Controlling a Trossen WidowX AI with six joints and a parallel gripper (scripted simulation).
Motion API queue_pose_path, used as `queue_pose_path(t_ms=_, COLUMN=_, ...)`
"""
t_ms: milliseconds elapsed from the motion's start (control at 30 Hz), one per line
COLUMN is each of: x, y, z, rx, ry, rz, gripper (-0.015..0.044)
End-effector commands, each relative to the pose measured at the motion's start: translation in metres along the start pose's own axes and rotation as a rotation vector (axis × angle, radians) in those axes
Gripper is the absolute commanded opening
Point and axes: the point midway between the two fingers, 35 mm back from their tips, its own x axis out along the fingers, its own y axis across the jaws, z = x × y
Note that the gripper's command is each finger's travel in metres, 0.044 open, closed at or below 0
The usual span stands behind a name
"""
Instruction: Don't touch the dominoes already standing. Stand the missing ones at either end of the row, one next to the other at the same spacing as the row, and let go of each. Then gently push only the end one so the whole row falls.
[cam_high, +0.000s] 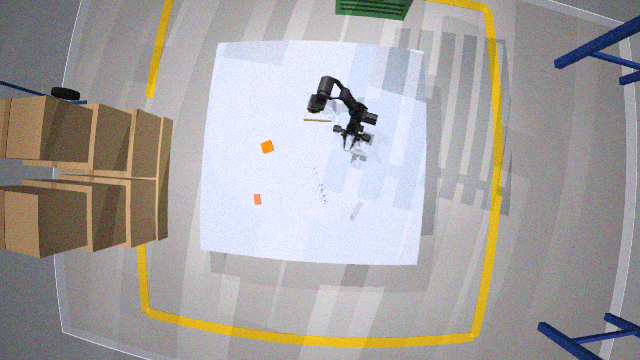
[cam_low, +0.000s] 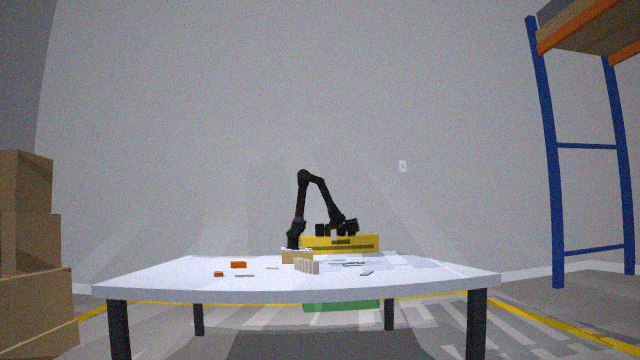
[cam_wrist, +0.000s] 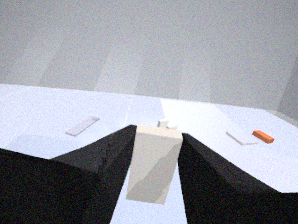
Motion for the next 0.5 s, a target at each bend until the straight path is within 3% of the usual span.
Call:
queue_pose_path(t_ms=0, x=0.0, y=0.0, z=0.0, rx=0.006, ry=-0.007, rz=0.001, gripper=0.0107)
queue_pose_path(t_ms=467, x=0.001, y=0.008, z=-0.017, rx=0.0, ry=0.004, rz=0.0, gripper=0.0107)
